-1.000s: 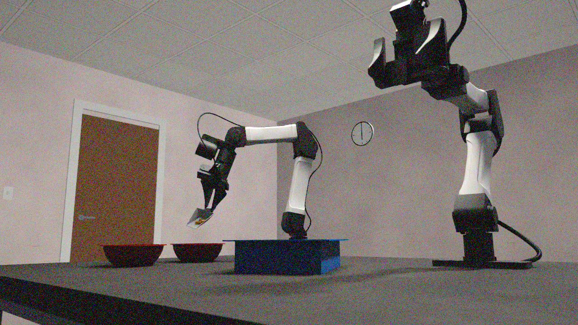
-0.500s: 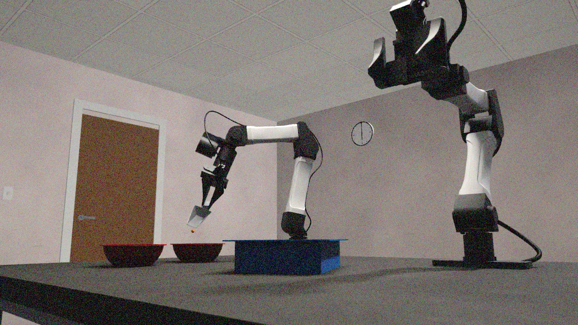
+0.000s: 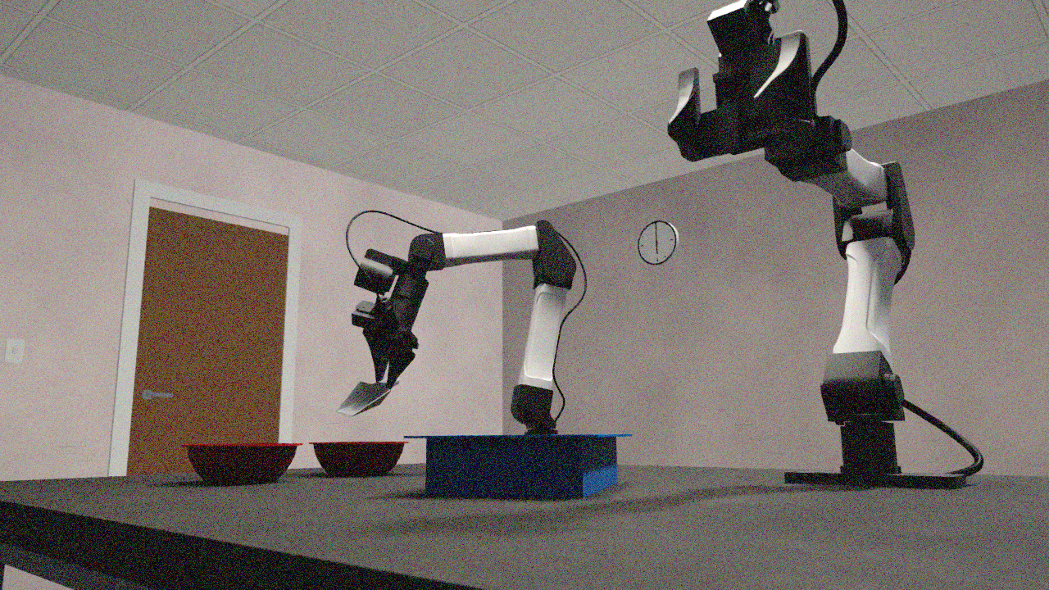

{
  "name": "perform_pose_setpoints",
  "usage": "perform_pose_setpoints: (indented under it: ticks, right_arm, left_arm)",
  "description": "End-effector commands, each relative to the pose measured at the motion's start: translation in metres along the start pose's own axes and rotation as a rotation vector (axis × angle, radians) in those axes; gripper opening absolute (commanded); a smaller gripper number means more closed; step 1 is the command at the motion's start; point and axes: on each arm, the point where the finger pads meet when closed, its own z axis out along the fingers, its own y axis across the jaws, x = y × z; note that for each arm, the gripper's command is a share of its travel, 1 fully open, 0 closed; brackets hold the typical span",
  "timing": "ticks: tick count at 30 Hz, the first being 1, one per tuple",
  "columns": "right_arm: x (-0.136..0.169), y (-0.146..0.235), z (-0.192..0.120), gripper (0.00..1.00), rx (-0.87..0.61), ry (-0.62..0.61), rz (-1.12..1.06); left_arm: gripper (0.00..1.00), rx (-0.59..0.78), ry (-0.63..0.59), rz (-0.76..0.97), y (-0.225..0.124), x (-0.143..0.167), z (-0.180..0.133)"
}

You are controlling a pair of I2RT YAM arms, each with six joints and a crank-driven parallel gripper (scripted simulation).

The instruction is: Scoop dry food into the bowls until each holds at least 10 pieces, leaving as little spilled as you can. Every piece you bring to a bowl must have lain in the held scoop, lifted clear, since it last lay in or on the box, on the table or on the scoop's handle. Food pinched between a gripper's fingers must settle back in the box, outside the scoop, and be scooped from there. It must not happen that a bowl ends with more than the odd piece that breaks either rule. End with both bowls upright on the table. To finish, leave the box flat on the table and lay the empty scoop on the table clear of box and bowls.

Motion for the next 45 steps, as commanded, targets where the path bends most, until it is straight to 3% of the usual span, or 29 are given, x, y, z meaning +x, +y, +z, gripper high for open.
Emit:
perform_pose_setpoints:
  ticks: [1, 22, 36, 45]
  right_arm:
    - [-0.006, 0.005, -0.001, 0.00, -0.005, -0.030, 0.069]
    - [-0.005, 0.006, 0.003, 0.00, -0.015, -0.020, 0.082]
    - [-0.004, 0.052, 0.012, 0.00, 0.006, -0.158, 0.551]
    - [-0.006, 0.063, 0.015, 0.00, 0.013, -0.193, 0.671]
  left_arm:
    - [1.00, 0.000, -0.052, -0.001, 0.000, -0.020, -0.002]
    - [1.00, 0.000, -0.052, -0.001, 0.000, -0.020, -0.002]
    - [1.00, 0.000, -0.052, -0.001, 0.000, -0.020, -0.002]
    - [1.00, 0.000, -0.052, -0.001, 0.000, -0.020, -0.002]
